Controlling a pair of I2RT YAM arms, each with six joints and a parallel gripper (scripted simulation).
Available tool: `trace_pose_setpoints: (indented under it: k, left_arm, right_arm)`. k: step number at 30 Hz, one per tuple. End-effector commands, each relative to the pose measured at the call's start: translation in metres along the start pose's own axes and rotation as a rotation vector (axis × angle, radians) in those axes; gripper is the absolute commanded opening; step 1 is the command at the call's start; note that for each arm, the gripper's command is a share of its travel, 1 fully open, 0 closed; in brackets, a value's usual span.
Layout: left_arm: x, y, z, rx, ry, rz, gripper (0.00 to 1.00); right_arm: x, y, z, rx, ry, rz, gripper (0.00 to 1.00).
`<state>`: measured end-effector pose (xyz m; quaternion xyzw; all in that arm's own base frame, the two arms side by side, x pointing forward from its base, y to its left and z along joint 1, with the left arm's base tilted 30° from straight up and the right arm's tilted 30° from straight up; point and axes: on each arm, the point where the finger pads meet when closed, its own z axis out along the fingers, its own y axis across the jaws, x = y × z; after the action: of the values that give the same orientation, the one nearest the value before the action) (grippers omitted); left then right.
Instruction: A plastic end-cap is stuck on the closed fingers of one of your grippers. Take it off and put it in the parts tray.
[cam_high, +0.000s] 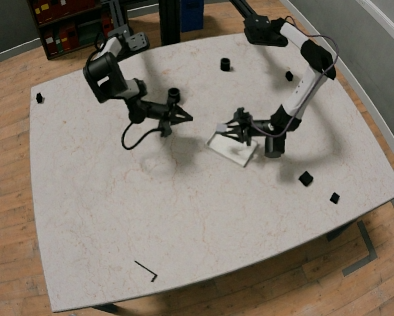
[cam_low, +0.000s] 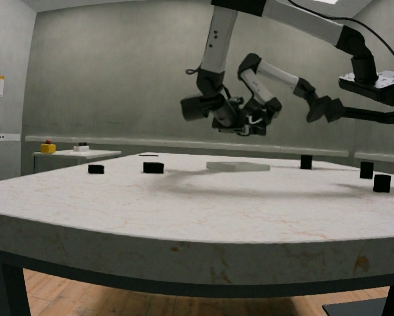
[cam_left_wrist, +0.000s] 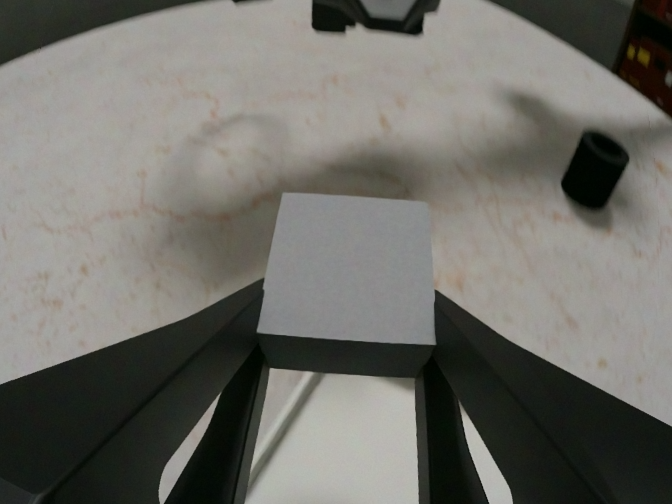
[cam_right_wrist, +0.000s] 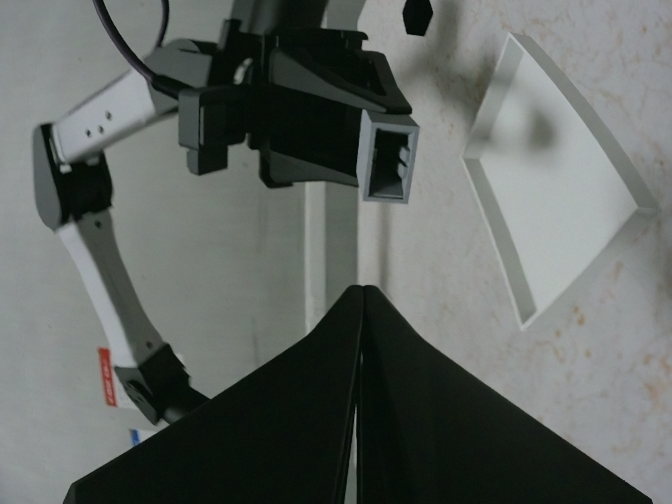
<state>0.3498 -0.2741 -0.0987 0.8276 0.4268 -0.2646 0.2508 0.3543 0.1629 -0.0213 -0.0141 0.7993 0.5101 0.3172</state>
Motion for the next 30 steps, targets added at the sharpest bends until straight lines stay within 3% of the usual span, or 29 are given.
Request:
trace_pose_setpoints:
  k: [1,9,12,14,27,30]
  left_arm:
    - [0.0,0.013,-0.014,-0.024,0.162,0.055,0.28]
    - [0.02,0.01,-0.024,-0.018,0.563,0.094,0.28]
    - [0.024,0.008,-0.026,-0.013,0.69,0.112,0.28]
    - [0.024,0.008,-0.026,-0.013,0.69,0.112,0.28]
    - [0.053,-0.016,-0.025,0.078,1.321,0.192,0.28]
    - [0.055,-0.018,-0.024,0.085,1.398,0.209,0.28]
  right_arm:
    - [-0.007,0.003,-0.002,0.014,0.027,-0.133,0.0]
    - [-0.02,-0.001,-0.005,0.051,0.096,-0.434,0.0]
    - [-0.027,0.0,-0.008,0.058,0.114,-0.533,0.0]
    - [-0.027,0.0,-0.008,0.058,0.114,-0.533,0.0]
    - [-0.045,0.016,-0.031,0.035,0.263,-1.053,0.0]
    - [-0.048,0.021,-0.035,0.023,0.281,-1.133,0.0]
